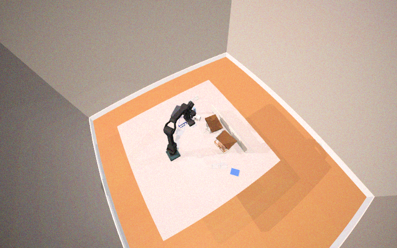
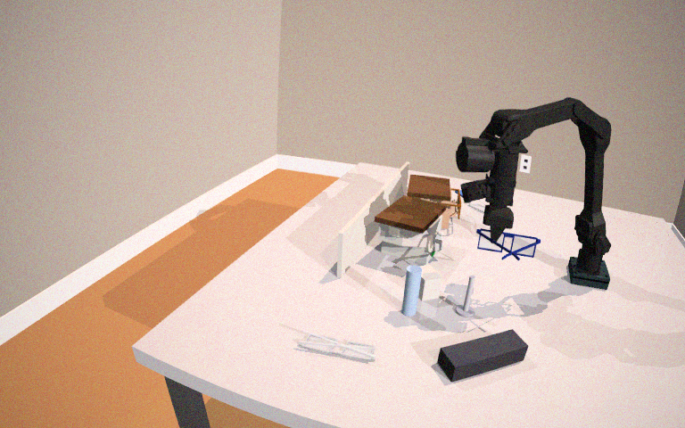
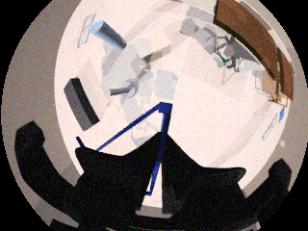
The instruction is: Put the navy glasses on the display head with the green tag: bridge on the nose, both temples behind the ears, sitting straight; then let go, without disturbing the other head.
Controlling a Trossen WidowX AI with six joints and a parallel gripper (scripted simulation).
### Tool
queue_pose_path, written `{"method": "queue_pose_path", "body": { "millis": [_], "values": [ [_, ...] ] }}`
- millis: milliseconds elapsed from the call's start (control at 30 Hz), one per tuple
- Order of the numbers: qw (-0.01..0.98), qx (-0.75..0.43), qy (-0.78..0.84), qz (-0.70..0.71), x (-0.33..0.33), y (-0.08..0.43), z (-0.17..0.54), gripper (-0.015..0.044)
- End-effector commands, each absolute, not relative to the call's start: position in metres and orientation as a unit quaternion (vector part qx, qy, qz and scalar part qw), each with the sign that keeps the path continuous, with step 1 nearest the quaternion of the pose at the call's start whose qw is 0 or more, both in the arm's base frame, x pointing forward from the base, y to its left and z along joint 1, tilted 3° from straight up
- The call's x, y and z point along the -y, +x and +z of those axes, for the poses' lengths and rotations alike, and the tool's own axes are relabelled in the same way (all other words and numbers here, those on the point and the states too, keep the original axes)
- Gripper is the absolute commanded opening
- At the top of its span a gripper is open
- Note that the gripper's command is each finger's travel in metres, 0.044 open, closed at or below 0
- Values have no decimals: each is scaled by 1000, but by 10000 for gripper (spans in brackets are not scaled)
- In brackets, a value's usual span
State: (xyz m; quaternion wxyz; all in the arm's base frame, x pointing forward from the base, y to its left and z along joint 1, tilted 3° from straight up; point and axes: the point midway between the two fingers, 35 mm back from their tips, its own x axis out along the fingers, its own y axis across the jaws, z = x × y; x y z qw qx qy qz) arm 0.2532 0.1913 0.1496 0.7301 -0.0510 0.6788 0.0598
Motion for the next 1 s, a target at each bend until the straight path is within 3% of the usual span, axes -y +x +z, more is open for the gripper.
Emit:
{"method": "queue_pose_path", "body": {
  "millis": [0,967],
  "values": [
    [732,-680,-15,23,-196,254,150,0],
    [666,-623,305,-274,-237,244,148,0]
  ]
}}
